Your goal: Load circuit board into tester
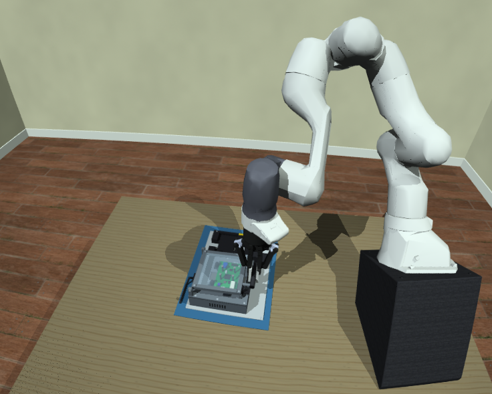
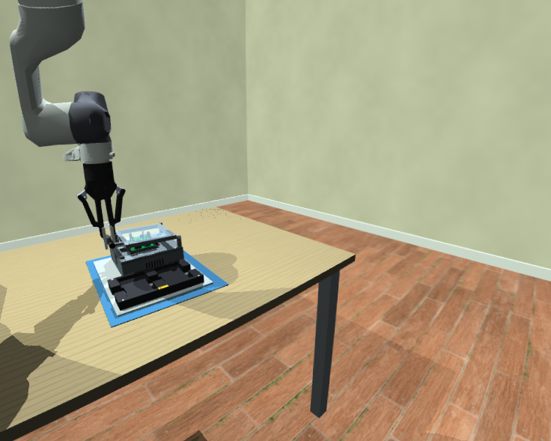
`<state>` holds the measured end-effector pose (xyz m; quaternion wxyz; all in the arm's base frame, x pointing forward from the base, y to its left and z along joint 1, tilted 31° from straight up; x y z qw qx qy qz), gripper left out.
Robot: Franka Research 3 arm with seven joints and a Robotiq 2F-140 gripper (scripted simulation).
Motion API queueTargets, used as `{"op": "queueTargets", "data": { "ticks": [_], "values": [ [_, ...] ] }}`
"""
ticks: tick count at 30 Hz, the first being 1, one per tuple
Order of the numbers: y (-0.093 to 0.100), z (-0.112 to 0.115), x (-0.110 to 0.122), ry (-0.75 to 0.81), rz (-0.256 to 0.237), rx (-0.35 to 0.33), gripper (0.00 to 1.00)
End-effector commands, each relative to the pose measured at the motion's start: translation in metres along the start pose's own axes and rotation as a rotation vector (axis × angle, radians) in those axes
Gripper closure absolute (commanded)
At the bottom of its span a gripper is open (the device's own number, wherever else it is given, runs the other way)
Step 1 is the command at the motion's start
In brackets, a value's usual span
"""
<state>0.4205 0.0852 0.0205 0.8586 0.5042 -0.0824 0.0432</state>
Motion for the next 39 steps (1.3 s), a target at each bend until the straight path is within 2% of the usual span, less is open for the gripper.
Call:
{"op": "queueTargets", "data": {
  "ticks": [1,39],
  "values": [
    [-0.0048,0.0012,0.0005,-0.002,-0.003,0.0,1.0],
    [-0.0084,0.0012,0.0005,-0.002,-0.003,0.0,1.0]
  ]
}}
Point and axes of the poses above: the point where the finger pads meet when closed, its own y axis back along the fingers, its own x axis across the jaws, z = x × y, the point moved 10 cm from there along y, back along the fingers, and after that the axes turned 12 degrees about -y, right-handed, at the moved point
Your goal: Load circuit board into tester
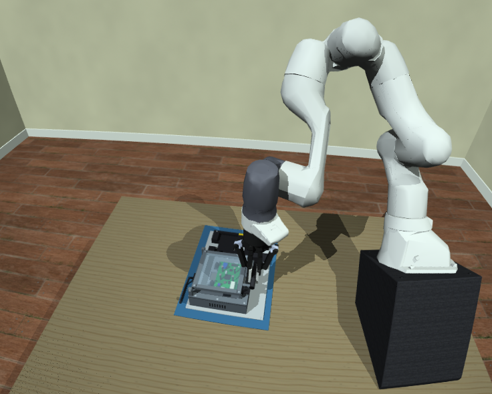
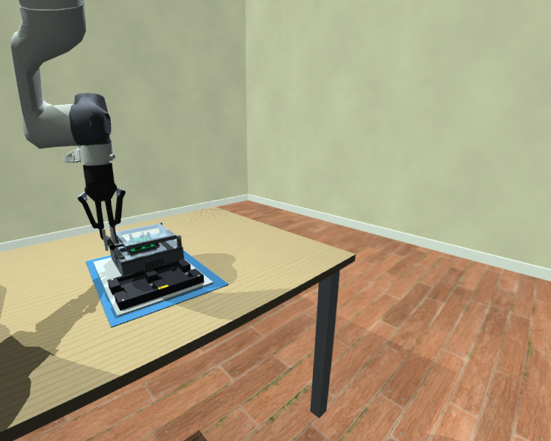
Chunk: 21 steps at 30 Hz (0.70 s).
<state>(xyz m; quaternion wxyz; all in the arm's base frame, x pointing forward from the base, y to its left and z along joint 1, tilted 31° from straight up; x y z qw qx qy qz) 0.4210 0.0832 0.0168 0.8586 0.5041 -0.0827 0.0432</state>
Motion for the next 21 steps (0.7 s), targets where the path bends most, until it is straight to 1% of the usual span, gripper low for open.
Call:
{"op": "queueTargets", "data": {
  "ticks": [1,21],
  "values": [
    [-0.0042,0.0012,0.0006,-0.001,-0.003,0.0,1.0],
    [-0.0072,0.0012,0.0006,-0.001,-0.003,0.0,1.0]
  ]
}}
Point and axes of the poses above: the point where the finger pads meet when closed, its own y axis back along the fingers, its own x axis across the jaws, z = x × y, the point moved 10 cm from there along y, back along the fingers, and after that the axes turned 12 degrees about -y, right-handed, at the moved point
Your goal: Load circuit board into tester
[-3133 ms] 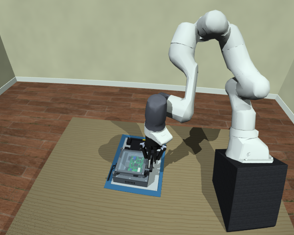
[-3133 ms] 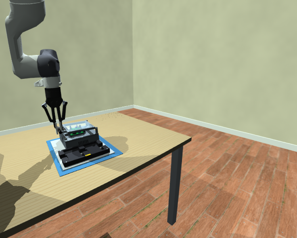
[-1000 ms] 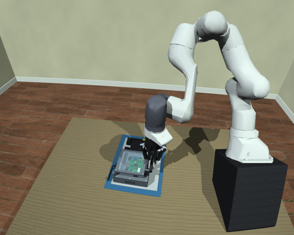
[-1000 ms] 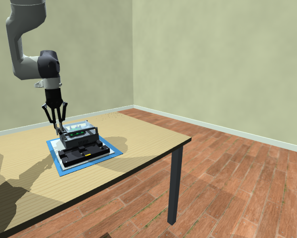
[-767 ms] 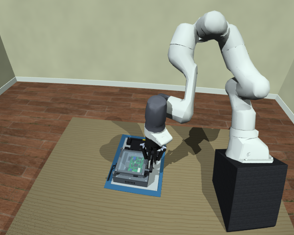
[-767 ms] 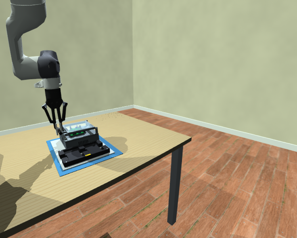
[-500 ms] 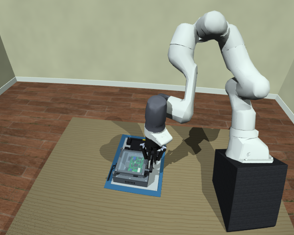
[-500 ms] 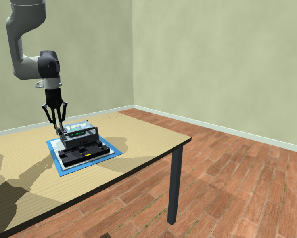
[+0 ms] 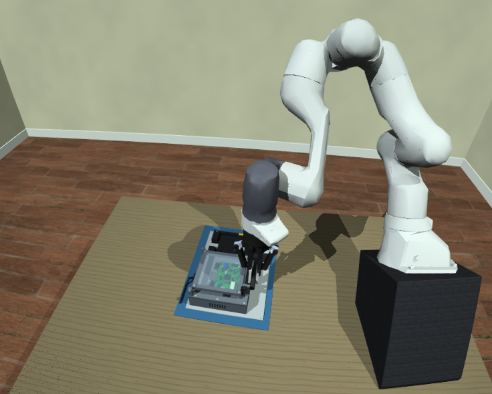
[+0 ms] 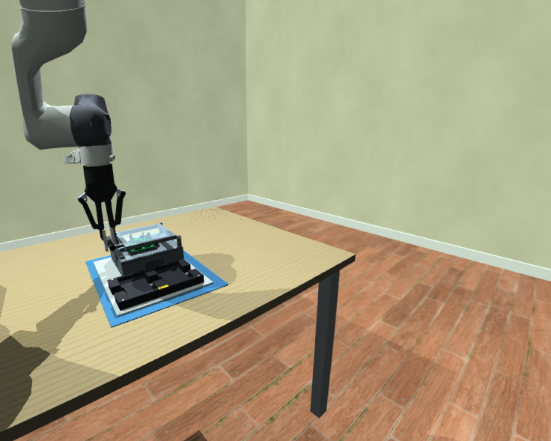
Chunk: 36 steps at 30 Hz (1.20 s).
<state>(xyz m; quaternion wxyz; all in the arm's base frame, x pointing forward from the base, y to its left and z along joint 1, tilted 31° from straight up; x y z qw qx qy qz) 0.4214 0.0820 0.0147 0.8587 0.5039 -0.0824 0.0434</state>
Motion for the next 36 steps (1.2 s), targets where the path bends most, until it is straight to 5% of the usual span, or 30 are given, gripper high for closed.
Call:
{"op": "queueTargets", "data": {
  "ticks": [1,13,14,36],
  "values": [
    [-0.0047,0.0013,0.0006,-0.002,-0.003,0.001,1.0],
    [-0.0047,0.0013,0.0006,-0.002,-0.003,0.001,1.0],
    [-0.0047,0.0013,0.0006,-0.002,-0.003,0.001,0.7],
    [-0.0047,0.0013,0.0006,-0.002,-0.003,0.001,0.7]
  ]
}}
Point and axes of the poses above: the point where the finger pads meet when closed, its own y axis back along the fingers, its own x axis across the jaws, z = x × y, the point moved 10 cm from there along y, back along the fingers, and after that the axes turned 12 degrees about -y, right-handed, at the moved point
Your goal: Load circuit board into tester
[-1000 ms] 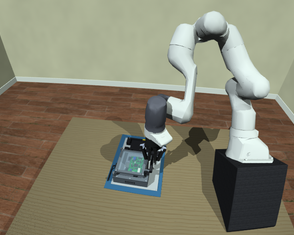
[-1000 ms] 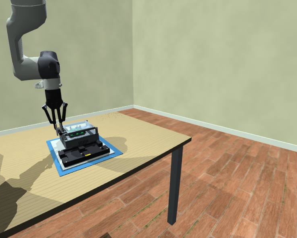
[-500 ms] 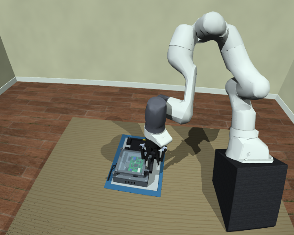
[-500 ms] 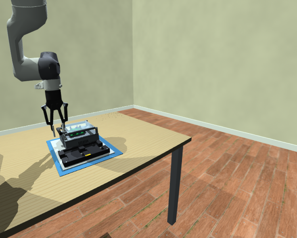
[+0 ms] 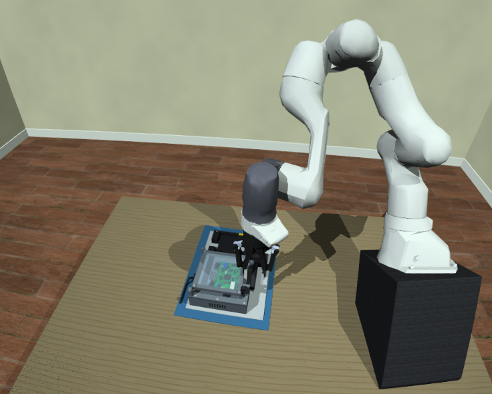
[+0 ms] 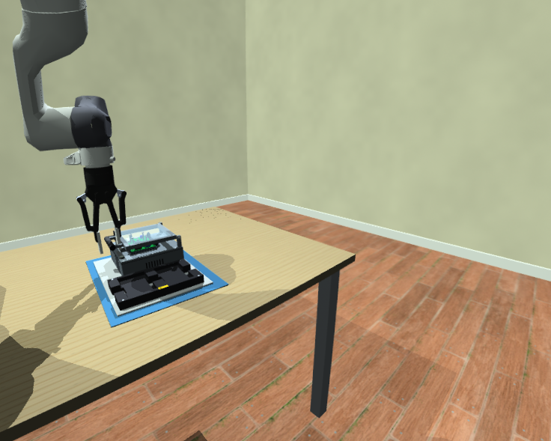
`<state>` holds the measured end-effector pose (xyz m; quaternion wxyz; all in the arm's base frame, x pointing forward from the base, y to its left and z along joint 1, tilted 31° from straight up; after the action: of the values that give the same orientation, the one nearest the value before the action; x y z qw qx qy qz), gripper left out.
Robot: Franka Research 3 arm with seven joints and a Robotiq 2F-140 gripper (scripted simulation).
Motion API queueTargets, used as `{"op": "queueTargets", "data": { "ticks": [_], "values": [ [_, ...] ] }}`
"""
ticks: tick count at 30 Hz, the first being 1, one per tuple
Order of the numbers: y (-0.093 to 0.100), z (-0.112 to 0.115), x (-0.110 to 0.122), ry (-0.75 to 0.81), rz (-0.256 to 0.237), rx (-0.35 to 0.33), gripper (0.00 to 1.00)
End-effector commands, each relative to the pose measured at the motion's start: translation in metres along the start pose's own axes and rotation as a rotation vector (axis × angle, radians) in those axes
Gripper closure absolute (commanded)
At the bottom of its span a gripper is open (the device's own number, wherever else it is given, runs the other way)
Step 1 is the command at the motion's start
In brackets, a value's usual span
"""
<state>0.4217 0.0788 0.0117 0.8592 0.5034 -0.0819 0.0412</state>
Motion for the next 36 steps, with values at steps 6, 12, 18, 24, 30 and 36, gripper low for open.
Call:
{"op": "queueTargets", "data": {
  "ticks": [6,12,18,24,30,36],
  "values": [
    [-0.001,0.0,0.001,-0.001,0.001,0.002,0.7],
    [-0.001,0.0,0.001,-0.001,0.001,0.002,0.7],
    [0.001,0.0,0.001,-0.001,0.001,0.002,0.7],
    [0.004,0.0,0.001,-0.001,0.001,0.002,0.7],
    [0.013,0.0,0.001,-0.001,0.001,0.002,0.7],
    [0.028,0.0,0.001,-0.001,0.001,0.002,0.7]
  ]
}}
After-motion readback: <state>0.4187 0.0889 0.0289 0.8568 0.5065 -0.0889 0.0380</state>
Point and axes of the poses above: the point where the finger pads meet when closed, its own y axis back along the fingers, its own x axis across the jaws, z = x × y, the point moved 10 cm from there along y, back along the fingers, and after that the axes turned 12 degrees about -y, right-handed, at the moved point
